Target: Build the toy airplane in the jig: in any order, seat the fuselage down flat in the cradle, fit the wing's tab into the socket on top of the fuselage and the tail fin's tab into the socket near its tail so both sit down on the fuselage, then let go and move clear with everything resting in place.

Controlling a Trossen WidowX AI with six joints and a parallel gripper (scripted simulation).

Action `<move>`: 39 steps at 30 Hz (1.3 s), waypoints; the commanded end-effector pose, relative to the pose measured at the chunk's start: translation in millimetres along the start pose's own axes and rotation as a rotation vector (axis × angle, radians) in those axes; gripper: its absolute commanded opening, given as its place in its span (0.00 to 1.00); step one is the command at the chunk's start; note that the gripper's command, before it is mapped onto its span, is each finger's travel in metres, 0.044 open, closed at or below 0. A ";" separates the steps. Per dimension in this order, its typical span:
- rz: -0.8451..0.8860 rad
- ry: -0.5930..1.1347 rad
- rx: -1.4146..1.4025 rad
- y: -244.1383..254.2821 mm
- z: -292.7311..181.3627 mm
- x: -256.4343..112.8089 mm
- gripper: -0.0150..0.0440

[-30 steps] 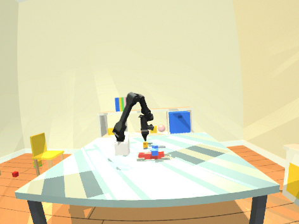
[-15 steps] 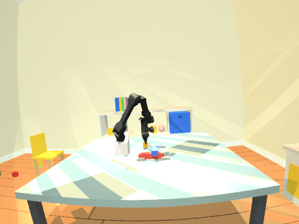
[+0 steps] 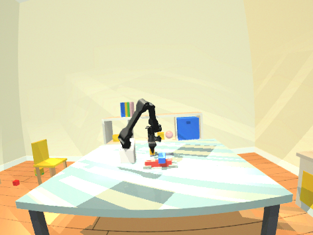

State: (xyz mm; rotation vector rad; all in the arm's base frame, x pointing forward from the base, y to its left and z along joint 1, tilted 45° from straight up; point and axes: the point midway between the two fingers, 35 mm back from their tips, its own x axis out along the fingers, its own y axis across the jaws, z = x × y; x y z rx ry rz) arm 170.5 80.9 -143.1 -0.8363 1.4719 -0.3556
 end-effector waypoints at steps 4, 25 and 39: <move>-0.012 0.009 -0.011 -2.4 -4.6 12.1 1.00; -0.012 0.009 -0.011 -2.4 -4.6 12.1 0.26; -0.006 0.015 -0.010 0.1 0.5 -11.1 0.25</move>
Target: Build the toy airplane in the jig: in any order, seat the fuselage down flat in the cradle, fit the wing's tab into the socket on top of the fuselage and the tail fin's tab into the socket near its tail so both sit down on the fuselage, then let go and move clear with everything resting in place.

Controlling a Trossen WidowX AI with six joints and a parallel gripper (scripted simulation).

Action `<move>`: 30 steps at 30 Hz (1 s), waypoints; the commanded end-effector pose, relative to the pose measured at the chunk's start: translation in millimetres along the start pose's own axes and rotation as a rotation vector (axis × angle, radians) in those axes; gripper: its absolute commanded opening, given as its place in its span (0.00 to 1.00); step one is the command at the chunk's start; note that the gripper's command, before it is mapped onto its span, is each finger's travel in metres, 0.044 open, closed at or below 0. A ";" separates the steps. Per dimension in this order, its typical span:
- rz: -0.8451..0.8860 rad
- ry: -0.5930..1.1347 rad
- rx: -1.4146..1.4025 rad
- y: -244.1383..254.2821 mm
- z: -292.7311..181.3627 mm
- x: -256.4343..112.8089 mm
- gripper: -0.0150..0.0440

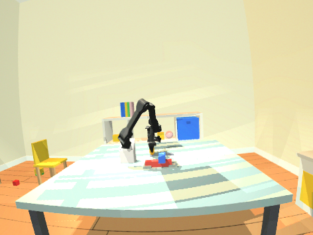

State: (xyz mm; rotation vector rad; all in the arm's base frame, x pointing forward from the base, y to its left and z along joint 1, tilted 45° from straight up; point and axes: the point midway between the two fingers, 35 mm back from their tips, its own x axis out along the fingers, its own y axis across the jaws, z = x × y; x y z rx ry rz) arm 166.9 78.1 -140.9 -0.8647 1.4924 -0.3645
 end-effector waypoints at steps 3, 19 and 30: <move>0.012 -0.009 0.010 3.1 5.9 -19.8 0.25; 0.015 -0.012 0.008 4.8 7.2 -68.4 0.25; 0.014 -0.013 0.008 2.9 2.7 -103.4 0.25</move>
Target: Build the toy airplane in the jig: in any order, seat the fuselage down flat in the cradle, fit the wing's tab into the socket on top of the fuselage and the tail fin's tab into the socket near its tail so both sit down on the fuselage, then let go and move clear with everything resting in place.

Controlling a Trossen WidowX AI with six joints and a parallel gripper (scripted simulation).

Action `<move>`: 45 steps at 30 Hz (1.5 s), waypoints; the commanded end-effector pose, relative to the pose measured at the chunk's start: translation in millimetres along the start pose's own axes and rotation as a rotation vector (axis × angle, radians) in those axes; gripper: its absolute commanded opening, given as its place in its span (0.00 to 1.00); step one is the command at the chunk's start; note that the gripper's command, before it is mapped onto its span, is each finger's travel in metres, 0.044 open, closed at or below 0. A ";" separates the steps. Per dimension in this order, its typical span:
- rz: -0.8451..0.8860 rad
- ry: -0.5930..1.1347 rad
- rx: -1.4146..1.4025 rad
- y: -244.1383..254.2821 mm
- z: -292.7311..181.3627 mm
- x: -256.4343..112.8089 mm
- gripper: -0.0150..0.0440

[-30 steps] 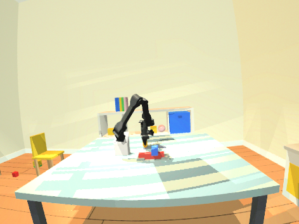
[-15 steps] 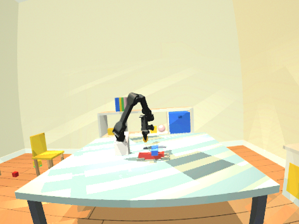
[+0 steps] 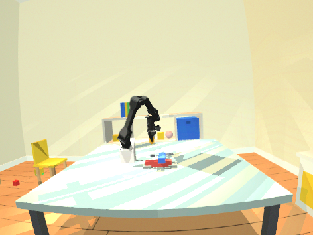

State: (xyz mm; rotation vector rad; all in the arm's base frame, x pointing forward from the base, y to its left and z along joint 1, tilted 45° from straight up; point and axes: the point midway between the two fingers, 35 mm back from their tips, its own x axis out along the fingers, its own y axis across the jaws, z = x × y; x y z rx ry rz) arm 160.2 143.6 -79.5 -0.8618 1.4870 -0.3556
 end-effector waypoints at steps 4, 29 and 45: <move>0.007 -0.004 0.009 -1.4 -2.7 -26.3 0.25; 0.057 -0.015 0.023 -64.3 16.8 -30.0 0.25; 0.089 -0.021 0.040 -112.1 20.0 -22.4 0.25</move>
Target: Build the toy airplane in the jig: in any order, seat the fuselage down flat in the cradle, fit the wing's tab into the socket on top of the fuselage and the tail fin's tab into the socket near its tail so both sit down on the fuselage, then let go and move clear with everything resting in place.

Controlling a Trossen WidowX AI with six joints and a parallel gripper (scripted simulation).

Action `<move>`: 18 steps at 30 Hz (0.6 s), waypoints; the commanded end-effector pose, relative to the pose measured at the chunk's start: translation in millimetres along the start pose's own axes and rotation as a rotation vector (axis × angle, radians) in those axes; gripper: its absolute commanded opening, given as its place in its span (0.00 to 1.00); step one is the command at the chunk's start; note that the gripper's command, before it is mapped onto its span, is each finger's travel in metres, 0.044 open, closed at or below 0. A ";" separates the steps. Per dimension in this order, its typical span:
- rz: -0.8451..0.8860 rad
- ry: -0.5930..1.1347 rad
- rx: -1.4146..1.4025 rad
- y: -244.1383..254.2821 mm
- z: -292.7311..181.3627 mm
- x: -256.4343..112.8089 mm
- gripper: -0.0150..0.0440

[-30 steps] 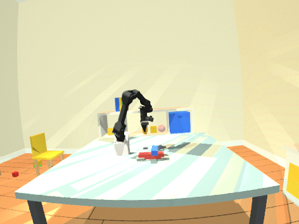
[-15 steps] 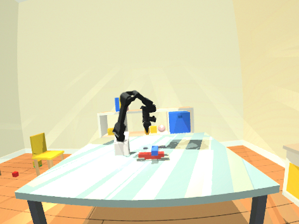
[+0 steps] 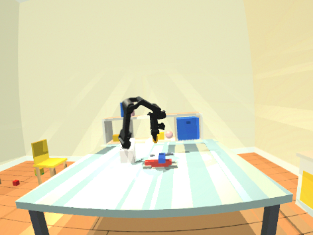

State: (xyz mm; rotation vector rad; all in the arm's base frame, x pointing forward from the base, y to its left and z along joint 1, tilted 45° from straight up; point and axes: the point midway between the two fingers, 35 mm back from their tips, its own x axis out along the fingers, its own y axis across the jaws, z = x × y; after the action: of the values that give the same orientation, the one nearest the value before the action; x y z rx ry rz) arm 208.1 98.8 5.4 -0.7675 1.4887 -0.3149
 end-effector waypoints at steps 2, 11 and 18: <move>0.012 -0.003 0.002 -15.3 -1.5 2.4 0.25; 0.010 -0.009 0.017 -44.1 -2.8 6.3 0.25; 0.002 -0.013 0.031 -66.7 -6.3 9.8 0.25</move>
State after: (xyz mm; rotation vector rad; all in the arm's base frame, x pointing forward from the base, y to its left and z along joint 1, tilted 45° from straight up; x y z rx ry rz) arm 220.3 52.9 34.6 -0.7403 1.4748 -0.3243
